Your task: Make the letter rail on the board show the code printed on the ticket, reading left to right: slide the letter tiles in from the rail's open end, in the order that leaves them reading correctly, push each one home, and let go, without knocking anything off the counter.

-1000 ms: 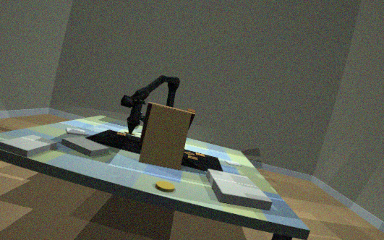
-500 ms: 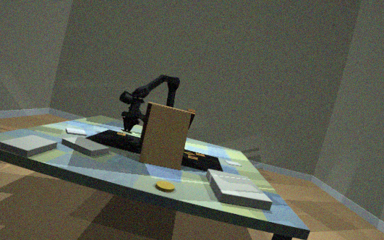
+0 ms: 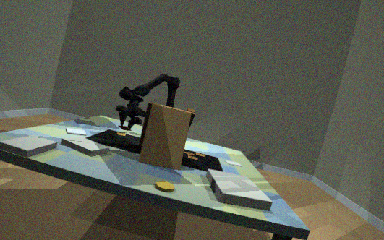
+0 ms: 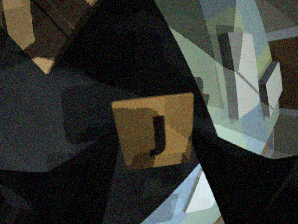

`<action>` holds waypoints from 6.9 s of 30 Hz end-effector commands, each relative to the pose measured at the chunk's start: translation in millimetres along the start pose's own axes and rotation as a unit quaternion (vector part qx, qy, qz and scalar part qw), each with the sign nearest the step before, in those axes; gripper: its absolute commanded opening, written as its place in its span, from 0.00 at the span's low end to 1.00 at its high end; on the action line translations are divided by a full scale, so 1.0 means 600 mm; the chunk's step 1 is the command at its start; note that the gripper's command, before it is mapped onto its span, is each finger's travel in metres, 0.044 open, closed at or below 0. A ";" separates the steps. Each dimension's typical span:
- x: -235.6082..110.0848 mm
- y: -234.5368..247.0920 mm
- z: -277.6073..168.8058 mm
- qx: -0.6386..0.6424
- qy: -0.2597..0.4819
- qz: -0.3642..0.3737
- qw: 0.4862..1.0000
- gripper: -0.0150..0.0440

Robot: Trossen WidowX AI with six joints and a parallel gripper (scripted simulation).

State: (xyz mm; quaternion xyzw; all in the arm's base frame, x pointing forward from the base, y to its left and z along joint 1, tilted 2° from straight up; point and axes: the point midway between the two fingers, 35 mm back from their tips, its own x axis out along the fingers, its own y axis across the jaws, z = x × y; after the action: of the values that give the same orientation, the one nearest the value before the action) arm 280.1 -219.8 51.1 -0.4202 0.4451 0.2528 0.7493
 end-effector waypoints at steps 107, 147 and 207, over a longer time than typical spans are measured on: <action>-0.044 -0.119 0.165 0.426 -0.201 -0.049 0.881 0.25; -0.047 -0.098 0.191 0.426 -0.201 -0.048 0.881 0.25; -0.050 -0.080 0.212 0.427 -0.197 -0.054 0.881 0.25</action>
State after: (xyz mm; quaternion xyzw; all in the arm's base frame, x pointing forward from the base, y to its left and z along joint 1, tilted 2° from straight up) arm 359.8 -135.0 128.6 -0.0264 0.3296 0.0722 0.9410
